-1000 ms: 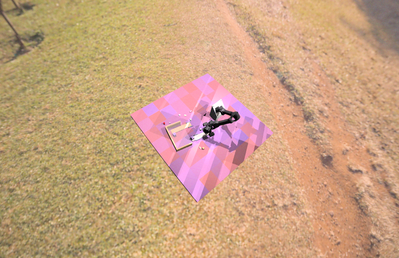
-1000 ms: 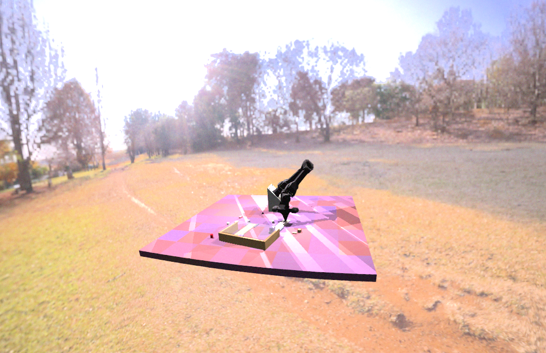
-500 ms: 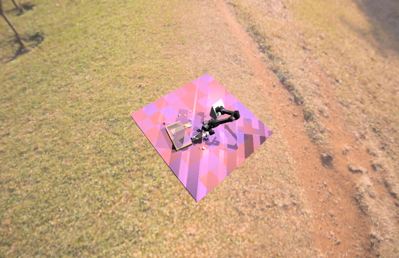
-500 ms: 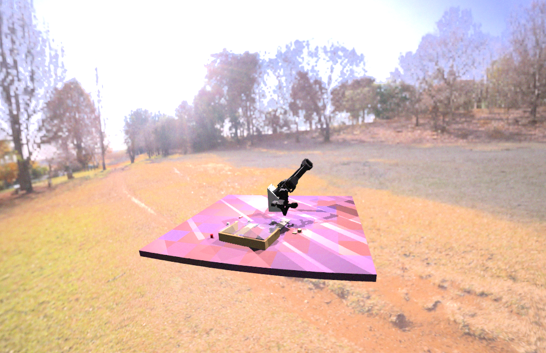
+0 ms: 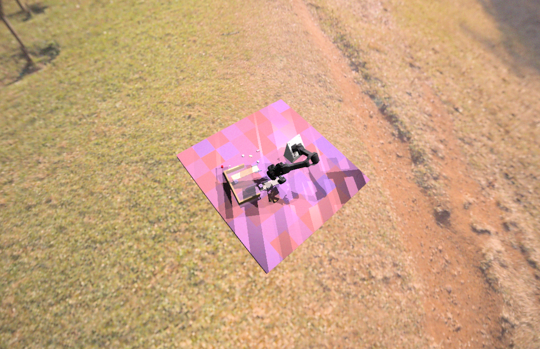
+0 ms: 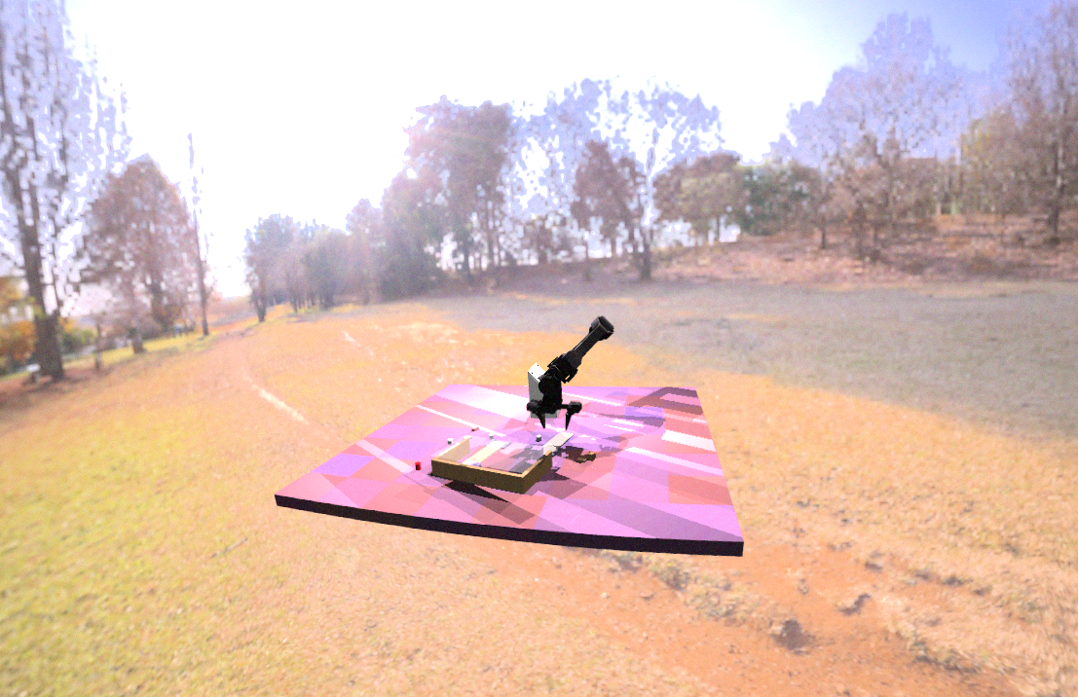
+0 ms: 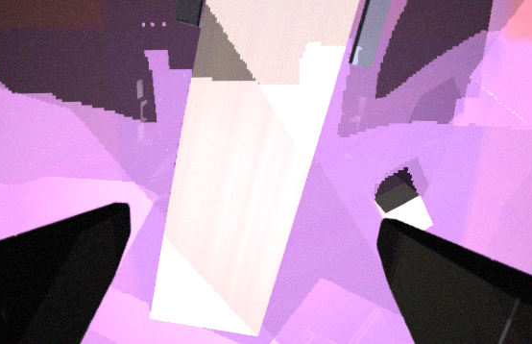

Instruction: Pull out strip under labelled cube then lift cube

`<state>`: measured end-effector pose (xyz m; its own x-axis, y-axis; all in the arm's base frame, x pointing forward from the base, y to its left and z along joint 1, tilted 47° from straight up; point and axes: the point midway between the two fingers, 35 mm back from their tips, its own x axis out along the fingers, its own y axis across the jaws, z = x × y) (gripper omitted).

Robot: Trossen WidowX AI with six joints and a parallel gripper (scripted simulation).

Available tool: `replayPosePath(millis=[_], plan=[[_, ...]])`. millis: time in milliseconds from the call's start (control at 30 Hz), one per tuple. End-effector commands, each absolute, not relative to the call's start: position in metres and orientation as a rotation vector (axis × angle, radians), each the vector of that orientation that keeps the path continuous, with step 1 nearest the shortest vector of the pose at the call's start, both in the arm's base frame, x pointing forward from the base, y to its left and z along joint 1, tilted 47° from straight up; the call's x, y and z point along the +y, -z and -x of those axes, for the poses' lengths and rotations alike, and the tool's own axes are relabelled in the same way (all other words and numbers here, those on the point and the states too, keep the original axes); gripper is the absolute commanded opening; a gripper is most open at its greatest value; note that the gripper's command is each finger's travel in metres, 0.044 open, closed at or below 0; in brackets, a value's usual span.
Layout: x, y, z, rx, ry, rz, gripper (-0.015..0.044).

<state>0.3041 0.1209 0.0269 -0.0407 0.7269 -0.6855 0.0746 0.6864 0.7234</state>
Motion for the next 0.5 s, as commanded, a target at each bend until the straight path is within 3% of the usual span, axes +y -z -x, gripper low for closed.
replayPosePath(millis=[0, 467], plan=[[0.118, -0.025, -0.319, 1.54, -0.608, -0.68, 0.044], [0.106, -0.02, -0.368, 1.538, -0.608, -0.678, 0.044]])
